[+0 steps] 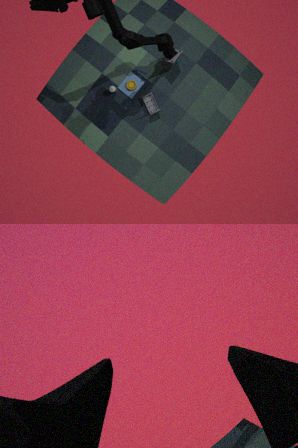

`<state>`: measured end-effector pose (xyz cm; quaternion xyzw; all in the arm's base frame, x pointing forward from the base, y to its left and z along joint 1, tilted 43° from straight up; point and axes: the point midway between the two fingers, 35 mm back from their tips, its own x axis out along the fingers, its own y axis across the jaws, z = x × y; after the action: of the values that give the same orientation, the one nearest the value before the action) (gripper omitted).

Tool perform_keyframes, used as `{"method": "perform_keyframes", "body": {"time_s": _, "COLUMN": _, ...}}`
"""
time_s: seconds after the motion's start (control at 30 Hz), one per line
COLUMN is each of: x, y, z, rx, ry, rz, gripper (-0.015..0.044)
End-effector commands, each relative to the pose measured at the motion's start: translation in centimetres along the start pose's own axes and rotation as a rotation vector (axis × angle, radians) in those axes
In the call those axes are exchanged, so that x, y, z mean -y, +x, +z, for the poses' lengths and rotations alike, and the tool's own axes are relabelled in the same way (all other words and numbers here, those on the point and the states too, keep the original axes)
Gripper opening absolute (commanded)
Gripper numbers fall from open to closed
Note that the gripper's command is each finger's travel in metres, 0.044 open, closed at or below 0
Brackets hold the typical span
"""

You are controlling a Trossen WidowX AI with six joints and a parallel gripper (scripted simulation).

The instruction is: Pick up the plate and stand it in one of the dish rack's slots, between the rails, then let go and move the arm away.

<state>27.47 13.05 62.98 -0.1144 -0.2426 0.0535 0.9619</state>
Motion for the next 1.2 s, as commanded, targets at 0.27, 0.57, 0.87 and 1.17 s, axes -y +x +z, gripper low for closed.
{"method": "perform_keyframes", "body": {"time_s": 0.27, "x": -0.1, "y": -2.4, "z": 4.4, "rx": 0.151, "ry": 0.013, "rz": 0.044, "gripper": 0.04}}
{"method": "perform_keyframes", "body": {"time_s": 0.57, "x": 0.7, "y": -5.7, "z": 9.2, "rx": 0.329, "ry": 0.041, "rz": 0.075, "gripper": 0.04}}
{"method": "perform_keyframes", "body": {"time_s": 0.87, "x": 2.4, "y": -9.0, "z": 12.9, "rx": 0.487, "ry": 0.076, "rz": 0.079, "gripper": 0.04}}
{"method": "perform_keyframes", "body": {"time_s": 1.17, "x": 5.2, "y": -12.4, "z": 15.9, "rx": 0.639, "ry": 0.124, "rz": 0.056, "gripper": 0.04}}
